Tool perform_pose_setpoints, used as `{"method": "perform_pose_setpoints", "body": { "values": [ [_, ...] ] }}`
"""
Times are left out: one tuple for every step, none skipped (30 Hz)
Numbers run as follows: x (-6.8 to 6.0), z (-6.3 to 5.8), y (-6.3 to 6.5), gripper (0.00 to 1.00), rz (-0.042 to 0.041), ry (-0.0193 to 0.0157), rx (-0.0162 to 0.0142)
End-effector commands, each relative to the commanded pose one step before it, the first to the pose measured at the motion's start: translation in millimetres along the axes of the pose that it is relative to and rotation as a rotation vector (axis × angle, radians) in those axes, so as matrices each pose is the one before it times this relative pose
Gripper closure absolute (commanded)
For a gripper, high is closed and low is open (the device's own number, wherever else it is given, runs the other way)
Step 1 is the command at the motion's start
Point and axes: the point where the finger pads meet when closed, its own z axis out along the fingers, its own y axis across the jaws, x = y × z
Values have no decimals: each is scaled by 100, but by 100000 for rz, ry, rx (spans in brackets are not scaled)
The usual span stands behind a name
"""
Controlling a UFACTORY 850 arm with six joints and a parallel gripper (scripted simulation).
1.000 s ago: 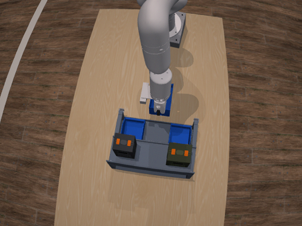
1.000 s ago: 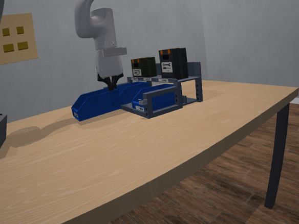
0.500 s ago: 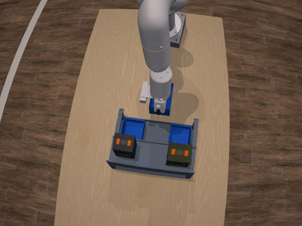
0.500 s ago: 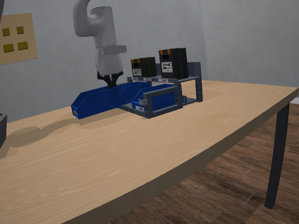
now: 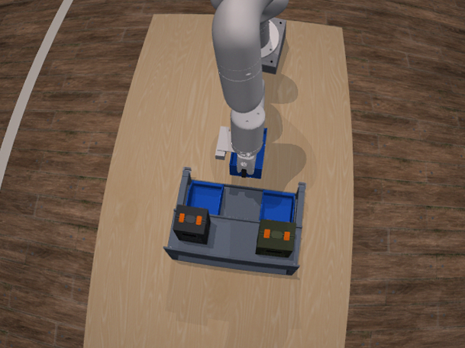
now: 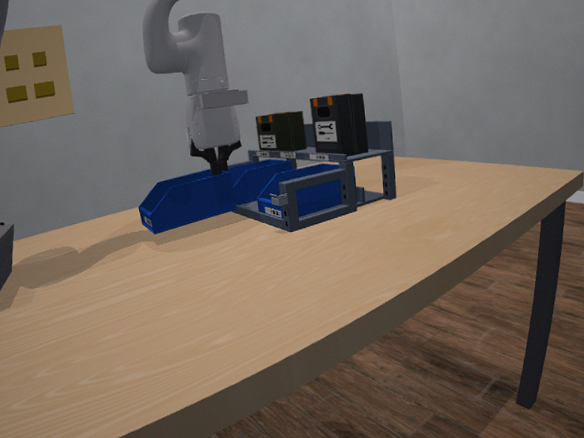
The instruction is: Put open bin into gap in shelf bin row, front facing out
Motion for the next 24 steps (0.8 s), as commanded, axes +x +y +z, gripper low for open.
{"method": "perform_pose_setpoints", "body": {
  "values": [
    [-7,-11,-71,100,0,-10,62],
    [0,29,-1,100,-5,5,-74],
    [0,29,-1,100,-5,5,-74],
    [0,29,-1,100,-5,5,-74],
    [0,29,-1,100,-5,5,-74],
    [0,0,0,100,0,0,0],
    [0,0,0,100,0,0,0],
    [0,0,0,100,0,0,0],
    [0,0,0,100,0,0,0],
    [0,0,0,100,0,0,0],
    [0,0,0,100,0,0,0],
    [0,0,0,100,0,0,0],
    [0,0,0,100,0,0,0],
    [0,0,0,100,0,0,0],
    [0,0,0,100,0,0,0],
    [0,0,0,100,0,0,0],
    [0,0,0,100,0,0,0],
    [0,18,3,100,2,-1,36],
    [0,16,1,100,0,0,-9],
    [0,16,1,100,0,0,-9],
    [0,16,1,100,0,0,-9],
    [0,16,1,100,0,0,-9],
    [0,0,0,100,0,0,0],
    [0,0,0,100,0,0,0]
  ]
}}
